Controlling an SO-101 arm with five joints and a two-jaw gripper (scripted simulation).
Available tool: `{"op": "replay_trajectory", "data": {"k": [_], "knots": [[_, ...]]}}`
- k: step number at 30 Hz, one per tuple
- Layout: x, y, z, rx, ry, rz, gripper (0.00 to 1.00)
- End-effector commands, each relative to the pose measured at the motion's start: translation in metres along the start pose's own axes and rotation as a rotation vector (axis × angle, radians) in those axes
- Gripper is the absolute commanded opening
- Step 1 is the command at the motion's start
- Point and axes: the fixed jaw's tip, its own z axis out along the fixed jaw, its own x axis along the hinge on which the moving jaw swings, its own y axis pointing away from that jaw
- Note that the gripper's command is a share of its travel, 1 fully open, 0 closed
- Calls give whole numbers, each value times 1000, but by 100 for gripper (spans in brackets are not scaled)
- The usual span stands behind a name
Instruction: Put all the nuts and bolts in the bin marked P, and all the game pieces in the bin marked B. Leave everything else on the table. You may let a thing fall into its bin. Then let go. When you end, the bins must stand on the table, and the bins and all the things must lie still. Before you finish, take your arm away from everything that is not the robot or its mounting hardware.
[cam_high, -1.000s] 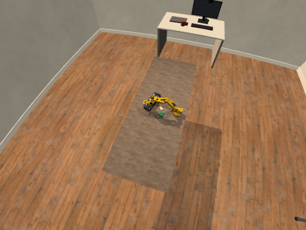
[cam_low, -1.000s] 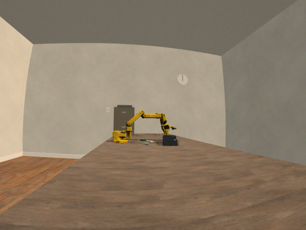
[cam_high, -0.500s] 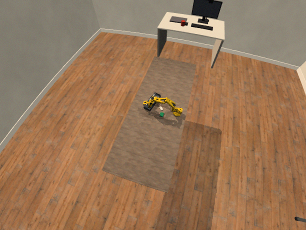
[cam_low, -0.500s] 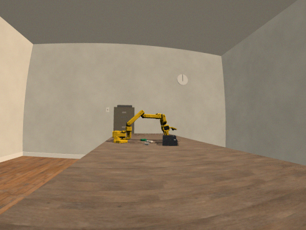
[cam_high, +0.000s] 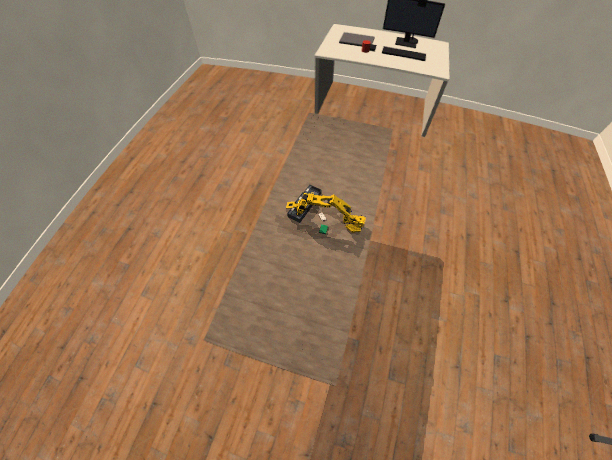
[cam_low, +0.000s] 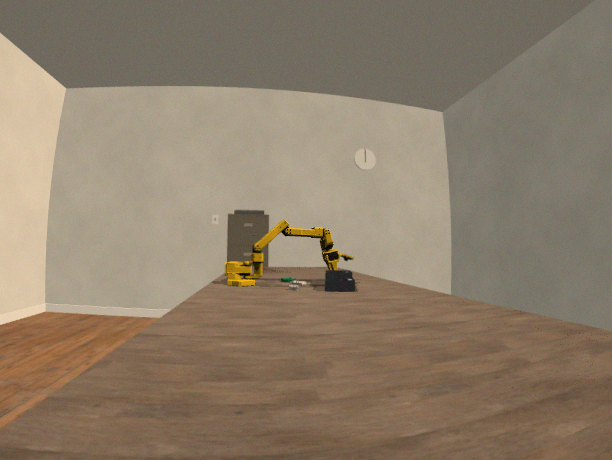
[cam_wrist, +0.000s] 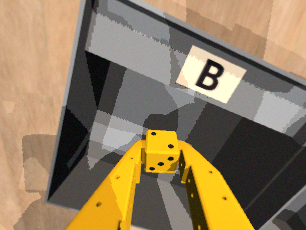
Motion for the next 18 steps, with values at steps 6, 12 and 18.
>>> {"op": "replay_trajectory", "data": {"k": [6, 12, 18], "knots": [[-13, 3, -17, -4, -83, 1, 11], [-13, 3, -17, -4, -83, 1, 16], [-13, 3, -17, -4, -83, 1, 17]]}}
